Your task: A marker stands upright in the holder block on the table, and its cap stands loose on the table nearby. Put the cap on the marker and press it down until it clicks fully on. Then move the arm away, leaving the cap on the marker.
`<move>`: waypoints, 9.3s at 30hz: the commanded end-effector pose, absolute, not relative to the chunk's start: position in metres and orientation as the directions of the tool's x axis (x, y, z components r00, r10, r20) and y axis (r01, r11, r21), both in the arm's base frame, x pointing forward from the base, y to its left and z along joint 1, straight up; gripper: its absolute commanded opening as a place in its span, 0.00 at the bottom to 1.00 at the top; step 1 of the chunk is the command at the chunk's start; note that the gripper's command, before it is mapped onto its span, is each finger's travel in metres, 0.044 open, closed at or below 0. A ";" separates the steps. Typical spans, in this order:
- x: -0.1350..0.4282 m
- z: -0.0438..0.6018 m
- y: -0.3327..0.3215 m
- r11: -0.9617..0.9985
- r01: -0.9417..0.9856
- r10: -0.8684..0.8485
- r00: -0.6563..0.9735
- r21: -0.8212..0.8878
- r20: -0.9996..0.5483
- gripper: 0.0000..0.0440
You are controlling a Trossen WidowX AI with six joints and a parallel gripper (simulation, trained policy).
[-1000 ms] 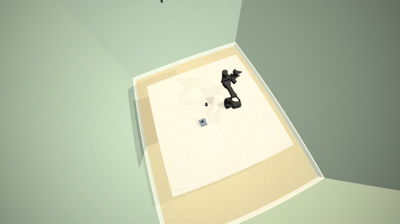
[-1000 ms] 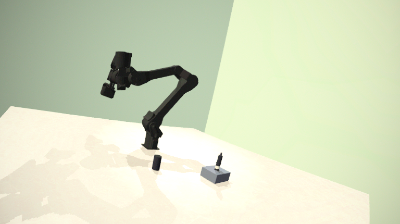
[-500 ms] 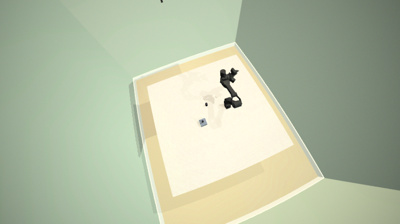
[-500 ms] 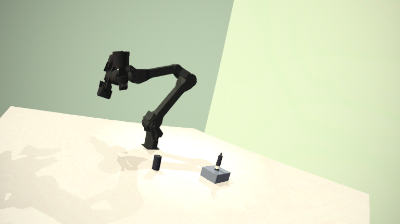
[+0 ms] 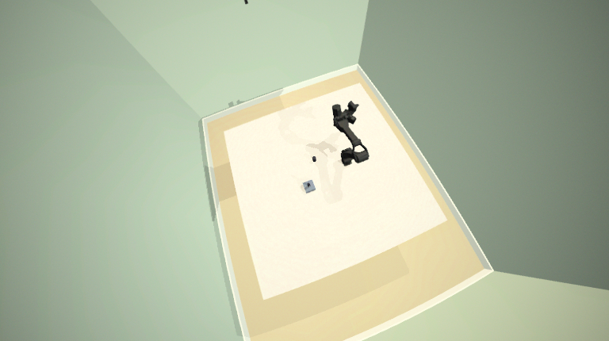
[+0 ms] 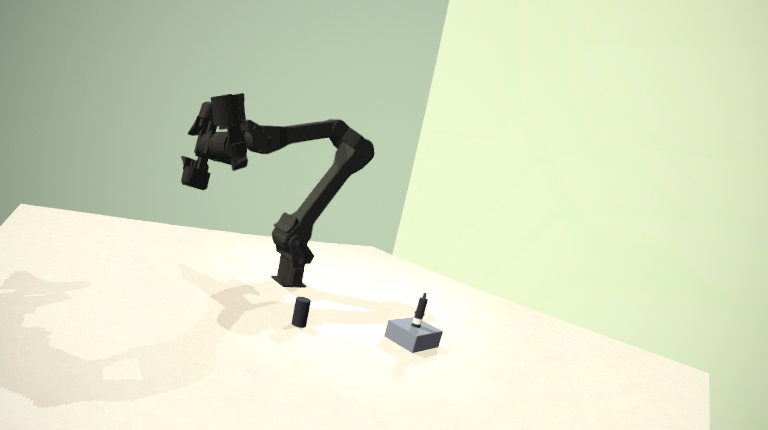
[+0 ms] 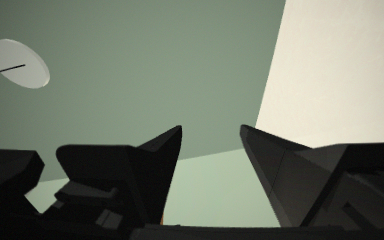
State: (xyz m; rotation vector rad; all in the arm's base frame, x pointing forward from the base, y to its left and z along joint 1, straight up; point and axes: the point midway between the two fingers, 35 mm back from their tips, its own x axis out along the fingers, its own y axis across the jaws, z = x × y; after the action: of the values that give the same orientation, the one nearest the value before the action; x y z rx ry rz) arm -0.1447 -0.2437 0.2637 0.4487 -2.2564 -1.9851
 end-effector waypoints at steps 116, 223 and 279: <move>0.117 0.166 -0.334 -0.341 -0.783 -0.576 -0.263 0.520 -0.774 0.72; 0.239 0.110 -0.122 -0.886 -0.464 0.091 -0.143 -0.015 -0.986 0.68; 0.252 0.113 -0.108 -0.972 -0.232 -0.002 -0.075 0.019 -0.997 0.08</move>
State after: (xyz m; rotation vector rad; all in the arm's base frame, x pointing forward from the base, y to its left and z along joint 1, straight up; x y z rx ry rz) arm 0.2467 -0.1084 0.1020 2.2138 -0.2913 -2.4567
